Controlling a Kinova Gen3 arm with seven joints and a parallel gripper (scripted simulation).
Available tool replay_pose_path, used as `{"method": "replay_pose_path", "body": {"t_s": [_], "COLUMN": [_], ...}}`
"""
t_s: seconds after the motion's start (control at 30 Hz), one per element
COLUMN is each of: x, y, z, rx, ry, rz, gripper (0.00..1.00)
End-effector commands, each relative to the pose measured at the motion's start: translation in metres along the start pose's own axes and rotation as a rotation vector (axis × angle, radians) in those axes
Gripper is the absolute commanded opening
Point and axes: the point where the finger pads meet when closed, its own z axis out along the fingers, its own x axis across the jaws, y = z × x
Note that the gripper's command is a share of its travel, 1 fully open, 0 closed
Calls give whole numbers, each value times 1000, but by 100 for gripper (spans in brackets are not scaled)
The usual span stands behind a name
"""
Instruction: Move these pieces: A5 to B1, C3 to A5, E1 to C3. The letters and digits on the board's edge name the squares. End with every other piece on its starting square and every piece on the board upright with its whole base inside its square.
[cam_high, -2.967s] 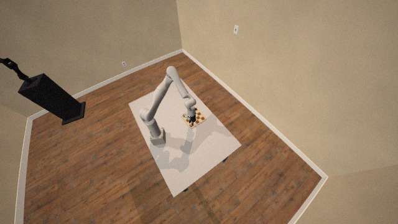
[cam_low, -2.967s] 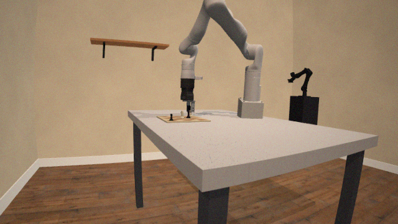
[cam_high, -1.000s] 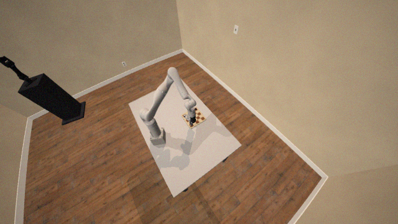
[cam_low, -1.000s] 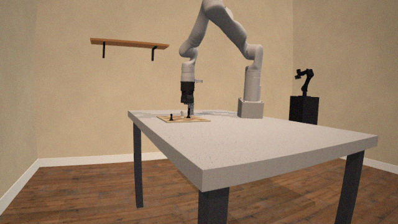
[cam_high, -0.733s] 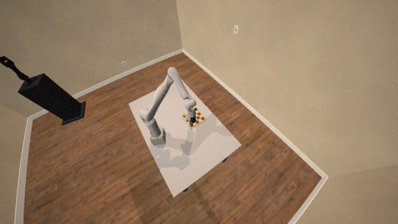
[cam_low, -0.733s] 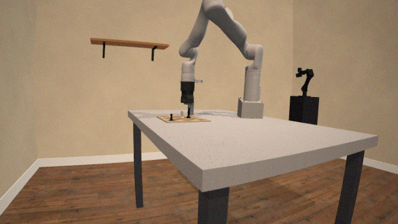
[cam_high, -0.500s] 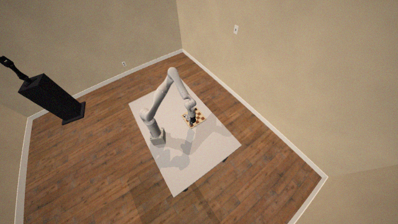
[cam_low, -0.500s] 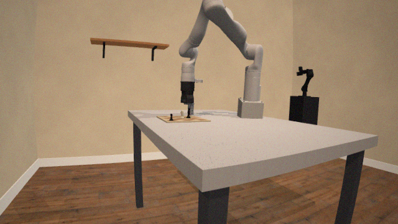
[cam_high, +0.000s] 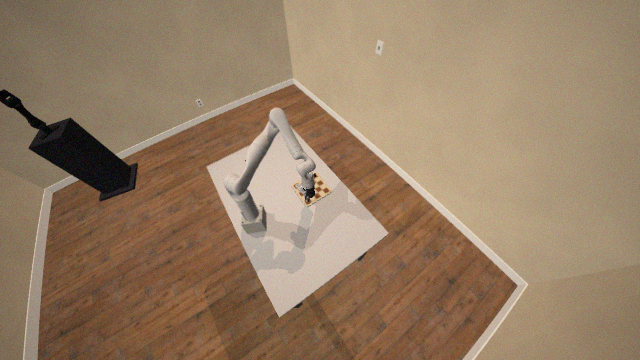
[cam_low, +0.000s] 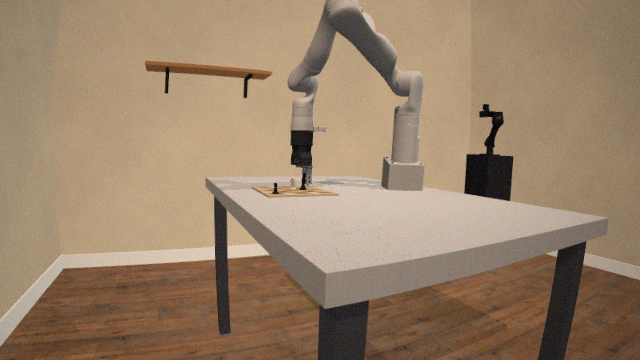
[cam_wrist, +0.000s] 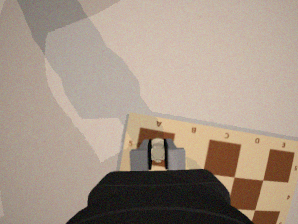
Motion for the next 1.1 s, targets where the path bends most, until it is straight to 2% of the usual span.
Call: {"method": "replay_pose_path", "body": {"t_s": [0.0, 0.23, 0.3, 0.53, 0.7, 1.07], "x": [0, 0, 0, 0, 0, 0], "y": [2, 1, 1, 1, 1, 1], "z": [-5, -34, -34, -72, -91, -99], "rx": [-5, -5, -5, -5, -5, -5], "ry": [-1, -1, -1, -1, -1, -1], "rz": [0, 0, 0, 0, 0, 0], "gripper": [0, 0, 0, 0, 0, 0]}}
